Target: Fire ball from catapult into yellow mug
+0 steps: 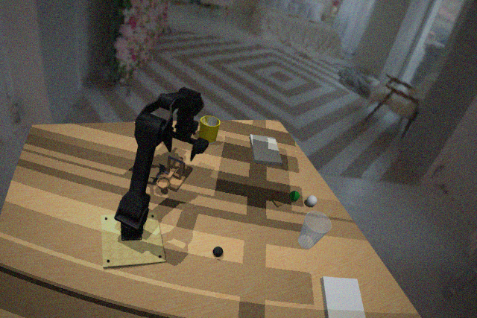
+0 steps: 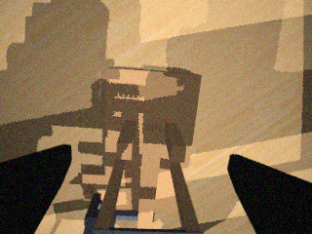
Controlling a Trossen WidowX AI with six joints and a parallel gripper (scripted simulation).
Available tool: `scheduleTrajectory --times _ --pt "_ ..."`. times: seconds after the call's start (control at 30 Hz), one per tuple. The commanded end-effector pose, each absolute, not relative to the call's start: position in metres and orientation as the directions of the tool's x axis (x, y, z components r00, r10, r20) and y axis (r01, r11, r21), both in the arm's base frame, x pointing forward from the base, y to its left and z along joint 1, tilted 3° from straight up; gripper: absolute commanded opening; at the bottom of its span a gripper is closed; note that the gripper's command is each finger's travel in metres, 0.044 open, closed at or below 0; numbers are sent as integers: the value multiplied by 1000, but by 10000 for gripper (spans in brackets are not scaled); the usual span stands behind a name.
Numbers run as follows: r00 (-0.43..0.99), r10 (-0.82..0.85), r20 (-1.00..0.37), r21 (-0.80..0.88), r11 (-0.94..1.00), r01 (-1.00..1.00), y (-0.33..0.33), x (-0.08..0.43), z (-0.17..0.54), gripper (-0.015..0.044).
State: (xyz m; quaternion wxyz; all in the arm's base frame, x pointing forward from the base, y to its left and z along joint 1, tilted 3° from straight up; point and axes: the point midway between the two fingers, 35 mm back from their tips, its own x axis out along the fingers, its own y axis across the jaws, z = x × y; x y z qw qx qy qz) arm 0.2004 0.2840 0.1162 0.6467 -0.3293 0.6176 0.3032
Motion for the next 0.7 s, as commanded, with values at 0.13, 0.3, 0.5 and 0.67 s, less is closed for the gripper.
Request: scheduleTrajectory --times 0.13,0.3,0.5,0.67 --pt "57 -13 -998 -54 596 -801 284 202 105 440" --pt "57 -13 -998 -54 596 -801 284 202 96 440" --pt "57 -13 -998 -54 596 -801 284 203 87 440" --pt "57 -13 -998 -54 596 -801 284 204 78 440"
